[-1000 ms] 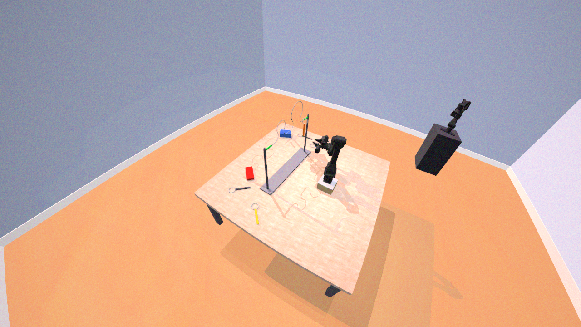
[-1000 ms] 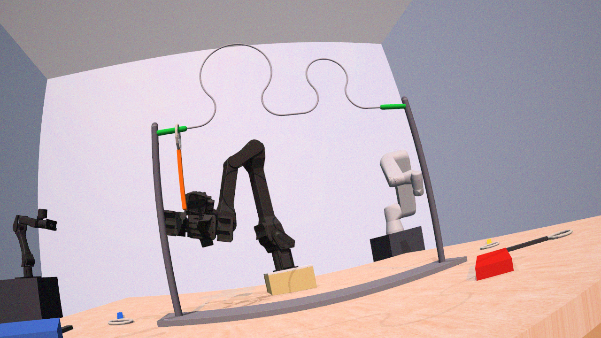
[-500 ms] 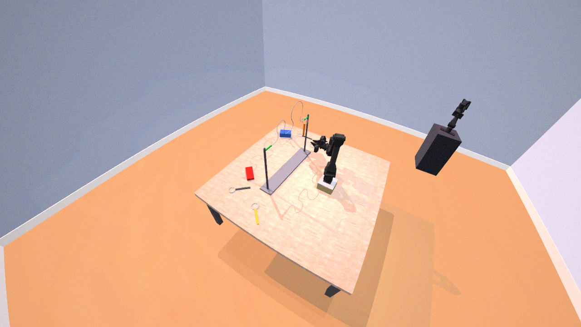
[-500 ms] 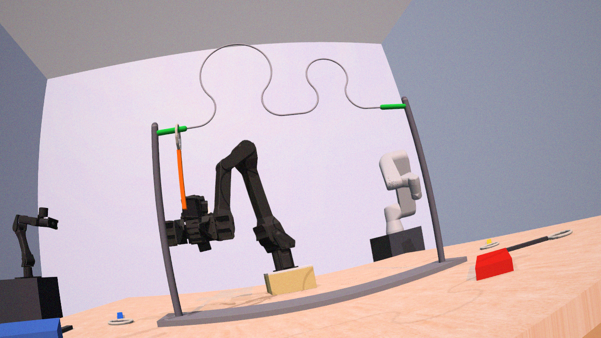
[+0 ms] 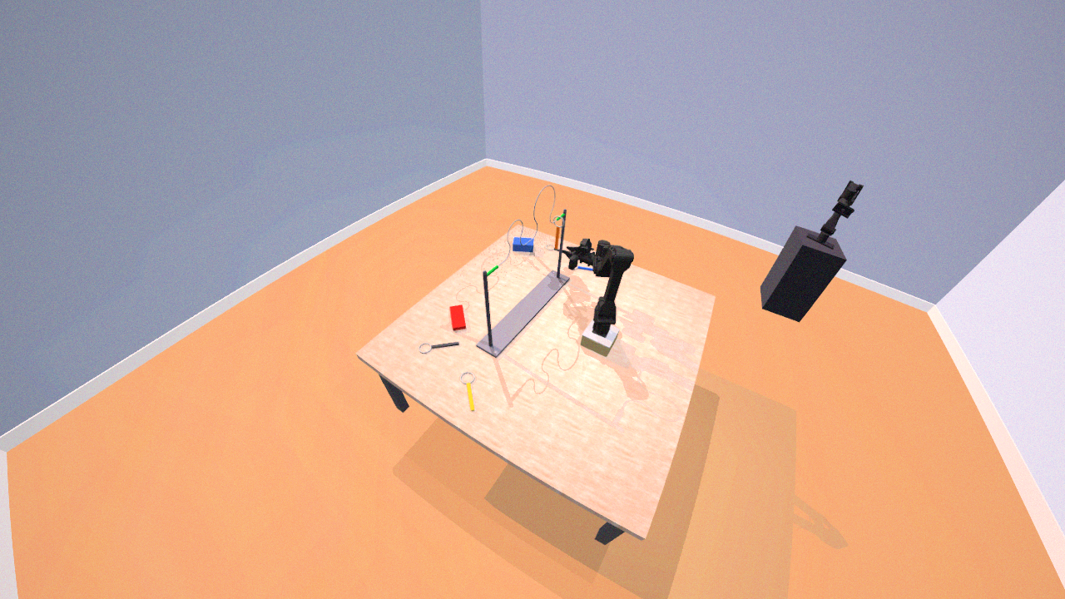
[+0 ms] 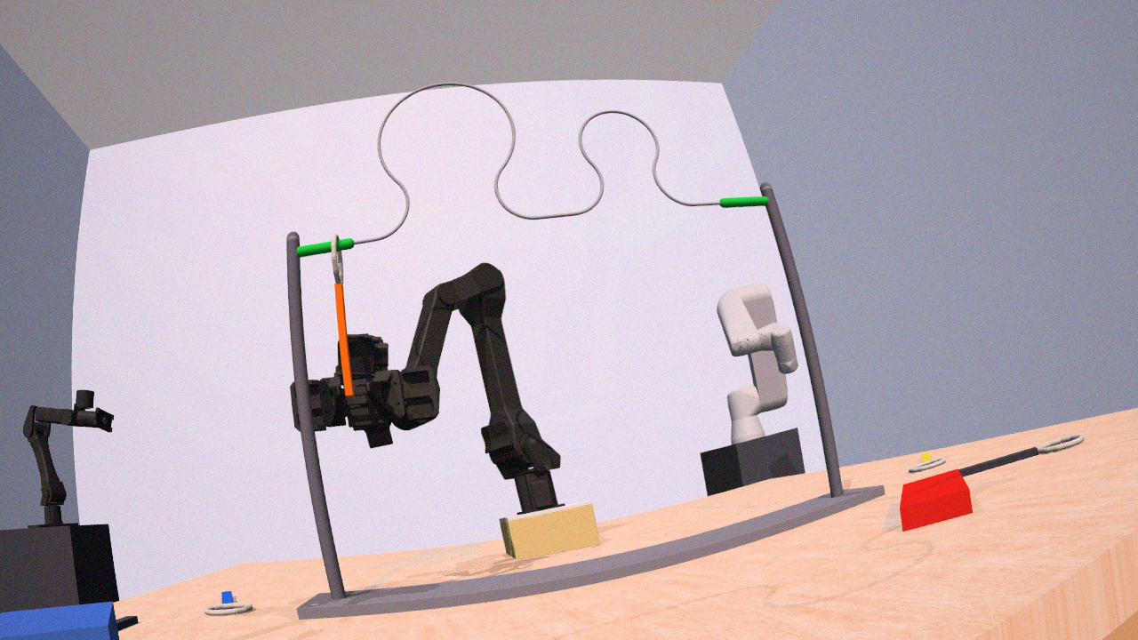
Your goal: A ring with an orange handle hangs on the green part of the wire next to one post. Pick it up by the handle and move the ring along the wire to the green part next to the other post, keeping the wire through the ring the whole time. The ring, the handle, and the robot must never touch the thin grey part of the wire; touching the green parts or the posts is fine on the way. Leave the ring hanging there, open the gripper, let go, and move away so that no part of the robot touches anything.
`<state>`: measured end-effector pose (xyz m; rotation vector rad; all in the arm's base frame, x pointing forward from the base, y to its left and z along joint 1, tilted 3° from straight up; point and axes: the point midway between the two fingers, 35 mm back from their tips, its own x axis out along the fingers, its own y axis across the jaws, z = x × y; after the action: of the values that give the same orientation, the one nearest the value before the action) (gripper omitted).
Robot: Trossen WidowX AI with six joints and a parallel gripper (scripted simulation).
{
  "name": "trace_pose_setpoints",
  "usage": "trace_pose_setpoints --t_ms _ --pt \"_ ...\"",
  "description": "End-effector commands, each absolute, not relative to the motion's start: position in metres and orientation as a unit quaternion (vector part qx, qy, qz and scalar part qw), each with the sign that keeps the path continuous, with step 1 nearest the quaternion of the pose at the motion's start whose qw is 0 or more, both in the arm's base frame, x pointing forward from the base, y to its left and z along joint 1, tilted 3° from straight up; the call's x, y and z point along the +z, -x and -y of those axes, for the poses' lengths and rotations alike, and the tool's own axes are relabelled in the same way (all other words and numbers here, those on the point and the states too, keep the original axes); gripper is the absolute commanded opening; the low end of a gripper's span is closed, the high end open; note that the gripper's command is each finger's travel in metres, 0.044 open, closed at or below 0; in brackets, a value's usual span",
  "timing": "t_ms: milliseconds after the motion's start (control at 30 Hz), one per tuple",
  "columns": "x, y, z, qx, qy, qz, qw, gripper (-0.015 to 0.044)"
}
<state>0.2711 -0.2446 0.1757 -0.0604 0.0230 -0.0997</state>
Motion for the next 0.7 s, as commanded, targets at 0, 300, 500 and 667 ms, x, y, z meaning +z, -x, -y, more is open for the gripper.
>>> trace_pose_setpoints --t_ms 0,300,500,667 --pt "0.178 -0.277 0.247 -0.051 0.028 -0.011 0.998 0.016" --pt "0.178 -0.291 0.249 -0.051 0.028 -0.01 0.998 0.016" --pt "0.179 -0.3 0.25 -0.051 0.028 -0.01 0.998 0.016" --pt "0.179 -0.308 0.251 -0.052 0.028 -0.009 0.998 0.016"
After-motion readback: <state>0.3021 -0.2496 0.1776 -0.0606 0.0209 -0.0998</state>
